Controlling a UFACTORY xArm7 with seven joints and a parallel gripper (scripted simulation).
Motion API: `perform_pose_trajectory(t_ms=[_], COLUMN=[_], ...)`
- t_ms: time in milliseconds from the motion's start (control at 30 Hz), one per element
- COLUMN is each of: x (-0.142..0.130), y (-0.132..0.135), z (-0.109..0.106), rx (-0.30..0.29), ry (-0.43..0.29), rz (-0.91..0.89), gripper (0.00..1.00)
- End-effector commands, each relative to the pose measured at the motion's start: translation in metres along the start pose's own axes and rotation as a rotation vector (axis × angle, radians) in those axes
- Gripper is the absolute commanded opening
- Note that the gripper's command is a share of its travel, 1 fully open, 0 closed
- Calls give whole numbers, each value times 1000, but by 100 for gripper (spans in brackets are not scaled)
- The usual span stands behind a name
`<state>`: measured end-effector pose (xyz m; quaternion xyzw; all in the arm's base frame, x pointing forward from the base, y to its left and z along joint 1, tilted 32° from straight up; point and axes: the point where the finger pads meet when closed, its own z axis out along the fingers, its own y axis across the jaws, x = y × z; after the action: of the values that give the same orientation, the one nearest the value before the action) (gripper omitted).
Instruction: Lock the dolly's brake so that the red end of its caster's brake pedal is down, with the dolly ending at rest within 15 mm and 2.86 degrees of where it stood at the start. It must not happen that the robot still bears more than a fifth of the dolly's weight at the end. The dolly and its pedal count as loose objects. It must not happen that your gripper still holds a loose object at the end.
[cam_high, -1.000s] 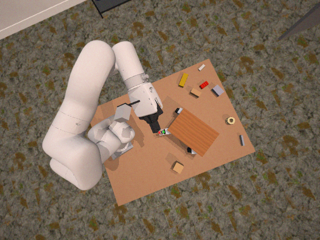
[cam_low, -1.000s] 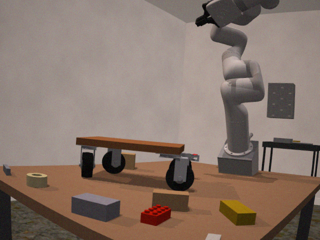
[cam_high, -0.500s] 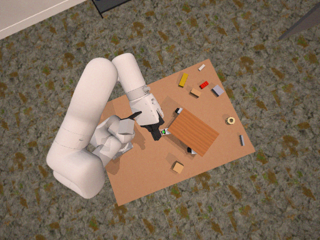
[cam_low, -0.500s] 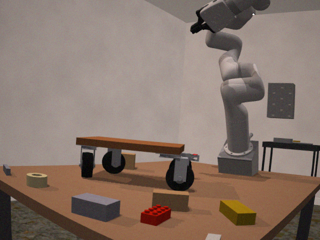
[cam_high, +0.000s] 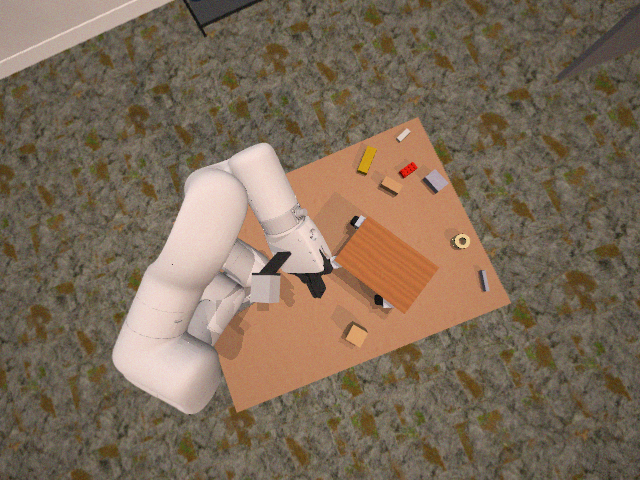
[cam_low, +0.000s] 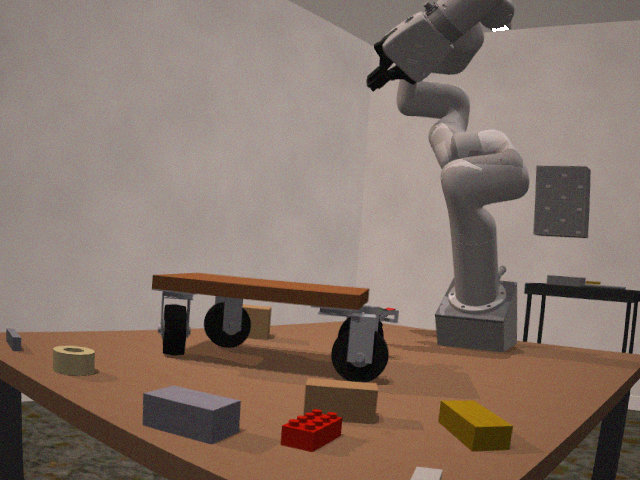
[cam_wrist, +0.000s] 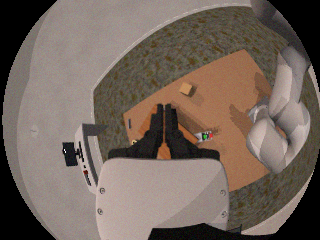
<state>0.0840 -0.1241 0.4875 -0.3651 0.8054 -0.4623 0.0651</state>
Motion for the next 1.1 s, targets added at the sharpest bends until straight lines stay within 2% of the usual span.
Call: perform_pose_trajectory(t_ms=[0,467,533,1067], x=[-9,-9,-40,-40], y=[10,10,35,35], z=[28,28,74,74], rx=[-46,-46,-130,-130], ry=[-89,-89,-257,-257], rz=[-19,-19,-70,-70], gripper=[0,0,0,0])
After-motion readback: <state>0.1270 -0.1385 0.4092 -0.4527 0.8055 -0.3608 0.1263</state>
